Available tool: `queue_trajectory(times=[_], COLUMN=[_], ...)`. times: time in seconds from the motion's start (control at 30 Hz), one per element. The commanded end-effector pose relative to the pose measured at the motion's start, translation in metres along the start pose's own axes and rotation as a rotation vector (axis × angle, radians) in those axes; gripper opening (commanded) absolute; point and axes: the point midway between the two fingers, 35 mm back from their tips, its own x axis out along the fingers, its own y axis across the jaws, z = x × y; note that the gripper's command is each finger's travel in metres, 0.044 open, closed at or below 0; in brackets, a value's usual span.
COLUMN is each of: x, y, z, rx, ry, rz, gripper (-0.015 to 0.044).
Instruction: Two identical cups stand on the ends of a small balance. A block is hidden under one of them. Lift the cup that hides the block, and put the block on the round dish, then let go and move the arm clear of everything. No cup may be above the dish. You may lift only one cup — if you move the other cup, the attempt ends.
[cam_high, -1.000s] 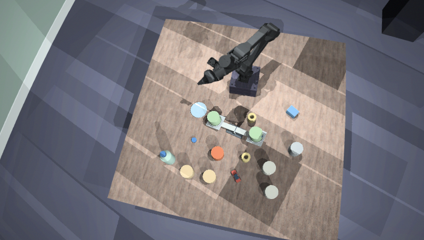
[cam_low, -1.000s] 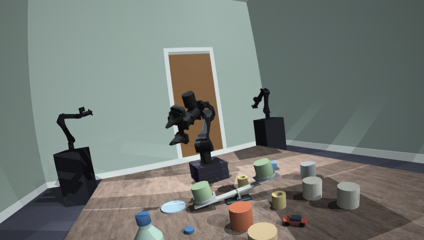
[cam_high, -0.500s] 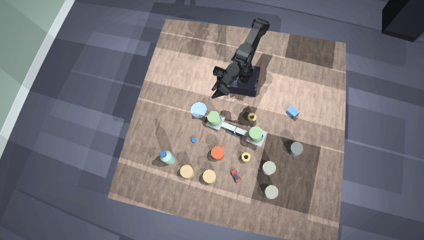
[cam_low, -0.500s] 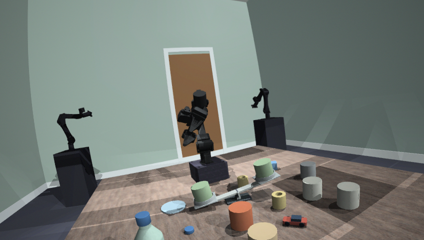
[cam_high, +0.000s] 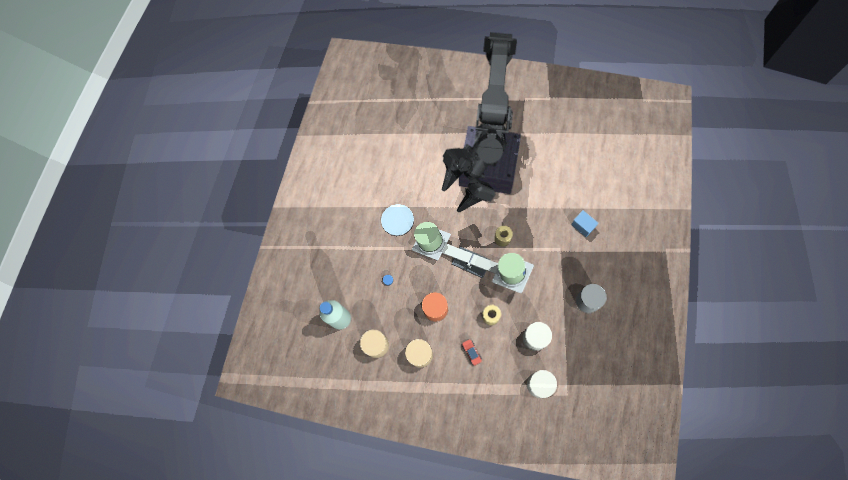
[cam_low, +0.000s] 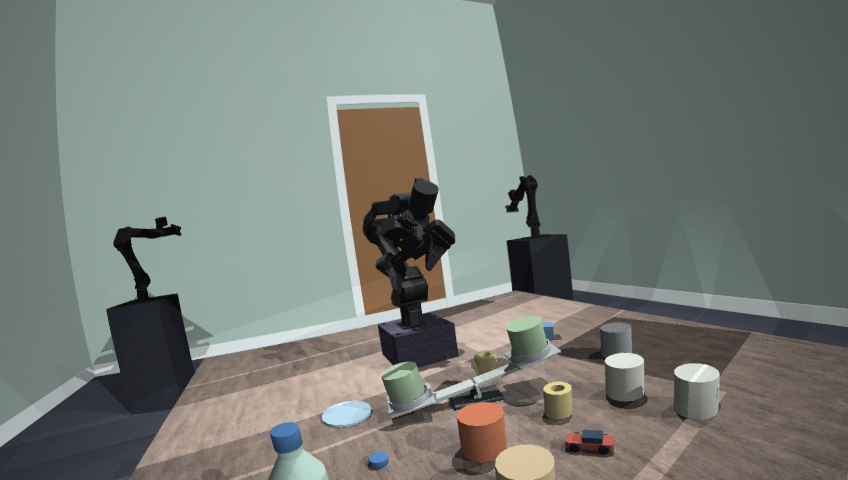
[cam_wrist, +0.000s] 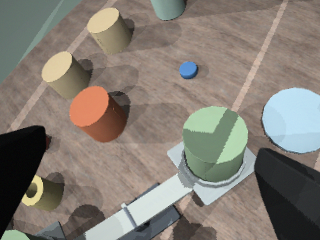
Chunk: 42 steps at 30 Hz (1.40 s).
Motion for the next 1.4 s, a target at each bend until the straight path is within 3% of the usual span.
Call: queue_trajectory(times=[0.0, 0.7, 0.9, 1.37], x=[-0.006, -0.041, -0.039, -0.007], y=[0.009, 0.033, 0.033, 0.036], z=[-0.014, -0.074, -0.073, -0.062], rx=[-0.134, -0.726, -0.749, -1.194], ry=[0.044, 0.196, 0.199, 0.323], rz=[0.026, 0.193, 0.187, 0.093], gripper=[0.0440, 0.0440, 0.0440, 0.0440])
